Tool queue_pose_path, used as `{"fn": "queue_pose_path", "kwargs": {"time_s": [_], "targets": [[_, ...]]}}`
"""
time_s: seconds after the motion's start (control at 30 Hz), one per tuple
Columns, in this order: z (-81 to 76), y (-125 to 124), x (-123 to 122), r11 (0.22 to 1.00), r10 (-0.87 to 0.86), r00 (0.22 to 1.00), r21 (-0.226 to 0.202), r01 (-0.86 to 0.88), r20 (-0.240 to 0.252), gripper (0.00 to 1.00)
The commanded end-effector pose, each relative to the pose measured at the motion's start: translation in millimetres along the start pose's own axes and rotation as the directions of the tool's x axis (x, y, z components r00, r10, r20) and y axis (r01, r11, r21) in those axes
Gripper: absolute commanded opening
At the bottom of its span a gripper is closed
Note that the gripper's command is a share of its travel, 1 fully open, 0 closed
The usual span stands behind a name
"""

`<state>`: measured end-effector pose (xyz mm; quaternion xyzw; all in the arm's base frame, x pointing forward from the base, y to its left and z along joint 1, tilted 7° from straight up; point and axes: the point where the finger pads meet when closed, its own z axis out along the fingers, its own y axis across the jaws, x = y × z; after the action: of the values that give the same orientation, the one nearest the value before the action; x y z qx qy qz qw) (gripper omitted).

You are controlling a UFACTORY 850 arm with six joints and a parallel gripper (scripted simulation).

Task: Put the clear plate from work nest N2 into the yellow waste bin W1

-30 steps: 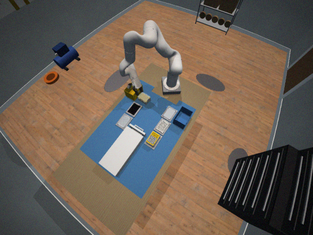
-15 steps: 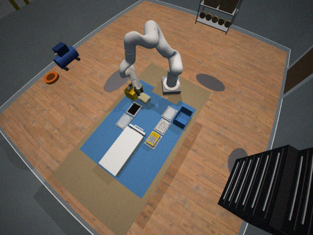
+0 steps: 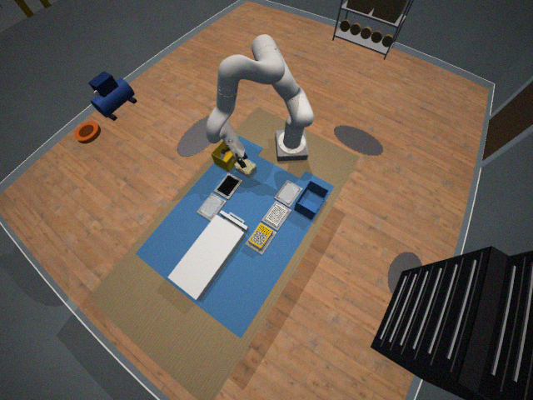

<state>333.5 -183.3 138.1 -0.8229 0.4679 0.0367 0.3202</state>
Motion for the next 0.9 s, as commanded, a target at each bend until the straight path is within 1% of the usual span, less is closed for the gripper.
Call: {"fn": "queue_pose_path", "kwargs": {"time_s": [0.0,0.1,0.13,0.17,0.27,0.3,0.37,0.5,0.53,0.67,0.73,0.87], "targets": [[4.4,-12.5,-10.8,0.988,-0.102,0.995,-0.112,0.103,0.015,1.00],[7.4,-24.5,-19.5,0.968,-0.176,0.984,-0.177,0.177,0.020,1.00],[7.5,-24.9,-19.8,0.959,-0.201,0.979,-0.198,0.201,0.023,1.00],[7.5,-24.9,-19.8,0.959,-0.203,0.979,-0.200,0.203,0.023,1.00],[9.6,-37.9,-27.2,0.926,-0.279,0.960,-0.258,0.276,0.029,1.00],[9.7,-38.7,-27.6,0.913,-0.304,0.952,-0.277,0.300,0.031,1.00],[9.7,-38.7,-27.6,0.913,-0.304,0.952,-0.277,0.300,0.031,1.00],[11.3,-54.3,-34.7,0.852,-0.405,0.913,-0.346,0.393,0.040,1.00],[11.3,-54.3,-34.7,0.850,-0.408,0.912,-0.348,0.395,0.041,1.00],[12.7,-72.1,-41.7,0.776,-0.508,0.860,-0.407,0.482,0.050,1.00],[12.7,-72.1,-41.7,0.775,-0.509,0.859,-0.407,0.483,0.050,1.00],[13.9,-90.9,-48.7,0.690,-0.606,0.793,-0.457,0.562,0.059,1.00]]}}
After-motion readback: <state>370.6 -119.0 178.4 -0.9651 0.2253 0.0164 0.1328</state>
